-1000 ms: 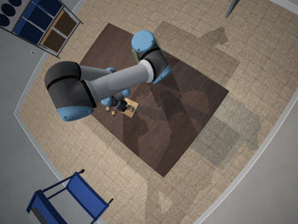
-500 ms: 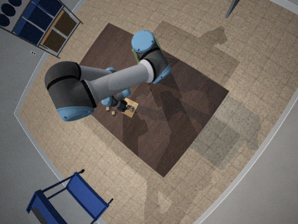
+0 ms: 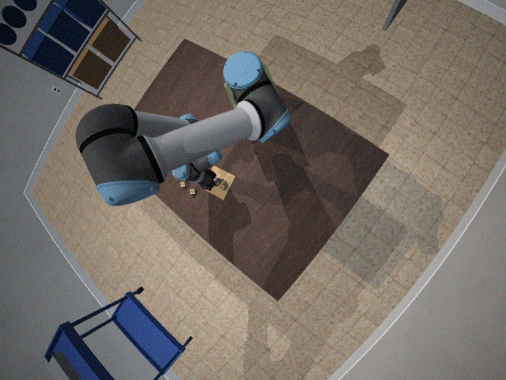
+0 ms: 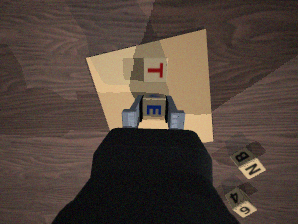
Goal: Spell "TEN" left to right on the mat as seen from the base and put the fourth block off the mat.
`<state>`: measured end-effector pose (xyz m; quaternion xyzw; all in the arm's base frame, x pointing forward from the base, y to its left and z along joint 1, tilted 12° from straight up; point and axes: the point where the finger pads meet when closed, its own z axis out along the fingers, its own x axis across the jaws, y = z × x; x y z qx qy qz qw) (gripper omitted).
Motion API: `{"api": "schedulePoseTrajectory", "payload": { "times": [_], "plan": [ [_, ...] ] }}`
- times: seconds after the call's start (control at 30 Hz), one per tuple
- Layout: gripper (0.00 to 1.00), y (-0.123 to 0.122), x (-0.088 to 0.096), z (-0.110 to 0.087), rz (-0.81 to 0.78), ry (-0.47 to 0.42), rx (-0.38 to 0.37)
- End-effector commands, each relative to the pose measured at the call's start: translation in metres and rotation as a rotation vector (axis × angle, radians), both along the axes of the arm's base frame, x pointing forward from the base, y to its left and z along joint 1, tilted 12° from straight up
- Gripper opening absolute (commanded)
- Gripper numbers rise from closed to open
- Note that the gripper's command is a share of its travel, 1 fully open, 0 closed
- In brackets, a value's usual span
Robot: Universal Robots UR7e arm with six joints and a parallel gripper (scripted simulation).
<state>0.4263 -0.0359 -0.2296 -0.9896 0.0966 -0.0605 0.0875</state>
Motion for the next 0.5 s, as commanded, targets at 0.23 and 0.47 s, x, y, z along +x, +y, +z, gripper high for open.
{"api": "schedulePoseTrajectory", "payload": {
  "times": [0.23, 0.47],
  "plan": [
    [0.49, -0.0001, 0.0005, -0.0008, 0.000, -0.001, -0.001],
    [0.49, 0.0003, 0.0008, -0.0029, 0.000, -0.001, -0.001]
  ]
}}
